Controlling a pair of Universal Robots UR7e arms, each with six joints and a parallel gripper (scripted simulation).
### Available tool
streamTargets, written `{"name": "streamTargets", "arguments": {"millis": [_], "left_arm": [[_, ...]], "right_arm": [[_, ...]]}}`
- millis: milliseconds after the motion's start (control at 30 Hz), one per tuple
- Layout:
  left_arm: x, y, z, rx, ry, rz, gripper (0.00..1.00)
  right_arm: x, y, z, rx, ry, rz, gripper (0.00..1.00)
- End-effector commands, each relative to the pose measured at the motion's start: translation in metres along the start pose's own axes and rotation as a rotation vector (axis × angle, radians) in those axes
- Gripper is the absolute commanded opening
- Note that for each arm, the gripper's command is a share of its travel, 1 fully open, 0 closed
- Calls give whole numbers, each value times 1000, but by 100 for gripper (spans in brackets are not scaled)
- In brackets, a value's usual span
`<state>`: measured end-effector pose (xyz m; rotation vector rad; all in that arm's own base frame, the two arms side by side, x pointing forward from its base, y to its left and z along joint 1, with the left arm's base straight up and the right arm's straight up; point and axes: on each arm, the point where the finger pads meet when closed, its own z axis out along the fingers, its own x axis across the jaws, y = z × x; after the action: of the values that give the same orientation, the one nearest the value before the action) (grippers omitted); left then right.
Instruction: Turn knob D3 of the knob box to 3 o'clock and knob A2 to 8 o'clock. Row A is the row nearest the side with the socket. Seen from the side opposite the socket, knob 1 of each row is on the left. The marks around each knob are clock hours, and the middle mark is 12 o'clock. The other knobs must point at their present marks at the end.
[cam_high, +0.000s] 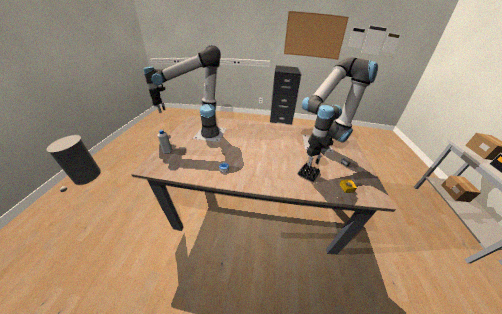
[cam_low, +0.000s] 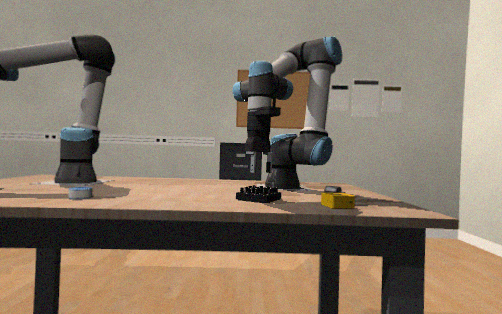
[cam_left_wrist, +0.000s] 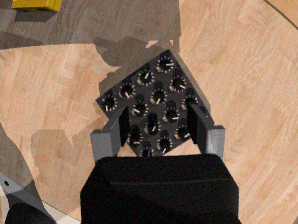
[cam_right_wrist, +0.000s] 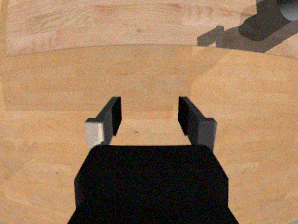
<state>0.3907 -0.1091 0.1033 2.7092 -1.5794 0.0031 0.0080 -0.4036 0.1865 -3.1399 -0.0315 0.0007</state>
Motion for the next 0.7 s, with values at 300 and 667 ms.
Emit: {"name": "streamTargets", "arguments": {"millis": [300, 667], "left_arm": [[19, -17, -2, 5, -2, -394, 100], [23, -21, -2, 5, -2, -484, 100]], "right_arm": [[0, 0, 0, -2, 0, 0, 100], [0, 0, 0, -2, 0, 0, 100]]}}
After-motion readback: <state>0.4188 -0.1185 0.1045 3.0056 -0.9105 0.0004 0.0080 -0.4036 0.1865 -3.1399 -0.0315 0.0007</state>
